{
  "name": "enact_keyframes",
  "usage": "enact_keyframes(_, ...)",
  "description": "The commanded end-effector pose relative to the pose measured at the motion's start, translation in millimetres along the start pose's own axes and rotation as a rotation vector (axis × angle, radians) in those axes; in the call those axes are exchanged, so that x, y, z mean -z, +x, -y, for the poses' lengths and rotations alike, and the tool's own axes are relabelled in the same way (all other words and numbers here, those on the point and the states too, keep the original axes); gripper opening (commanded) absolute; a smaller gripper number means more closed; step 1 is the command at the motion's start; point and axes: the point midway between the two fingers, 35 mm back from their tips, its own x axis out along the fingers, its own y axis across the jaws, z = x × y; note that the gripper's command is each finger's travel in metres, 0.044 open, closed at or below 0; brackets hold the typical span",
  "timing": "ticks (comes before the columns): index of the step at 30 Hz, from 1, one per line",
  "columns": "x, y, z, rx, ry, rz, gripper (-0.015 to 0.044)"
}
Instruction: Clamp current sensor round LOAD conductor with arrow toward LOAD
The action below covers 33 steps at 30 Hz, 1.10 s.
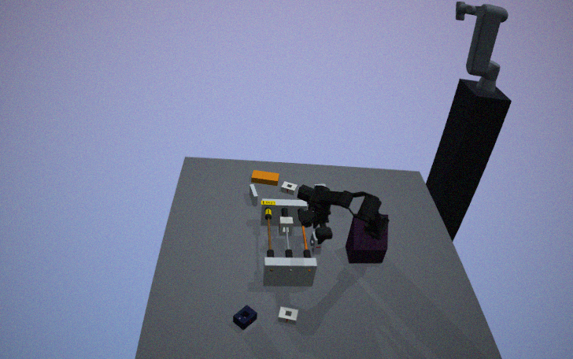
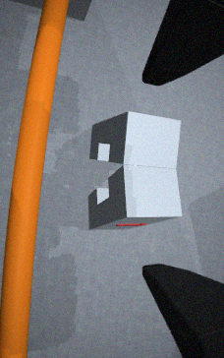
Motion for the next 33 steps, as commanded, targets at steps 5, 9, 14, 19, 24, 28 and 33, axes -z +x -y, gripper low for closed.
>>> enact_keyframes(5,3.0,13.5,-1.1,-0.010,0.013,-0.004,0.0440)
enact_keyframes(9,1.2,10.6,-1.2,-0.003,0.000,-0.001,0.0387)
enact_keyframes(14,1.2,10.6,-1.2,-0.003,0.000,-0.001,0.0295)
enact_keyframes(19,1.2,10.6,-1.2,-0.003,0.000,-0.001,0.0262)
enact_keyframes(24,1.2,10.6,-1.2,-0.003,0.000,-0.001,0.0229)
enact_keyframes(28,-0.1,5.0,0.0,-0.001,0.001,-0.001,0.0143)
enact_keyframes(33,-4.1,-21.0,3.9,0.006,0.006,-0.001,0.0012)
